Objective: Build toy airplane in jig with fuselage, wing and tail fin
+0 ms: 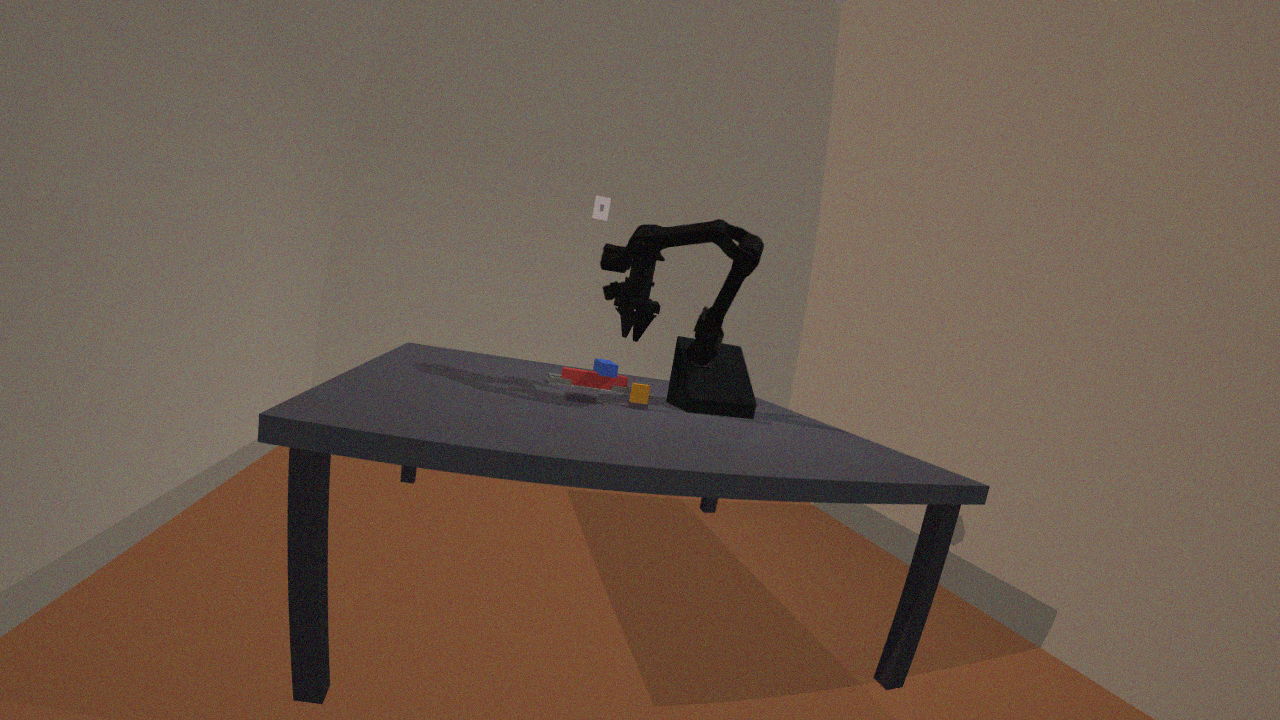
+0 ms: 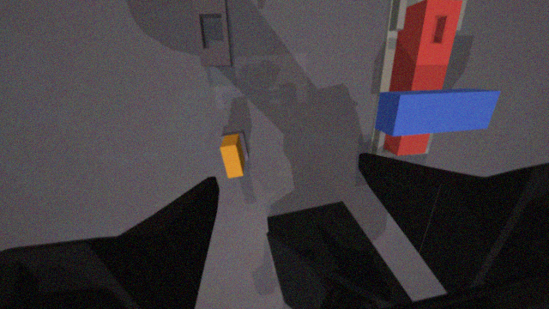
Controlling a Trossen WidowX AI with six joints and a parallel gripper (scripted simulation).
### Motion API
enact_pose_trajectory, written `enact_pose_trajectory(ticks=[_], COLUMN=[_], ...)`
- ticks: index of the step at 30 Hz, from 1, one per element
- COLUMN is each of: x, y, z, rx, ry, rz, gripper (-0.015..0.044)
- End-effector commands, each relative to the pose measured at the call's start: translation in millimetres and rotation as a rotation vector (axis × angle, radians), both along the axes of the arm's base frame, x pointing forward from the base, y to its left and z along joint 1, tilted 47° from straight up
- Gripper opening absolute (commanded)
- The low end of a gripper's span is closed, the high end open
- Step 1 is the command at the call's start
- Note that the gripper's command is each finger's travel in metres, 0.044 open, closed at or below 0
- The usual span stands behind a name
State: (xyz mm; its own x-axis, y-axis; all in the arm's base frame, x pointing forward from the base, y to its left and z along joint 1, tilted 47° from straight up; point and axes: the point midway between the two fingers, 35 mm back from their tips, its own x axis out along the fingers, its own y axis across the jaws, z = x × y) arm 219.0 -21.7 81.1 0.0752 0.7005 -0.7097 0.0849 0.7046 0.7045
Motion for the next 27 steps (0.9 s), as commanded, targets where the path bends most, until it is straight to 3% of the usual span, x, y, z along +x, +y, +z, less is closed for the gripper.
enact_pose_trajectory(ticks=[1,9,15,27], x=[-21.4,-25.2,-21.7,-20.8], y=[40.8,48.3,87.2,99.8], z=[25.9,28.2,-7.9,-19.4], rx=[0.027,0.030,0.032,0.034], ry=[0.002,0.001,-0.001,-0.001], rz=[0.009,0.012,0.012,0.012], gripper=[0.0440,0.0440,0.0440,0.0440])
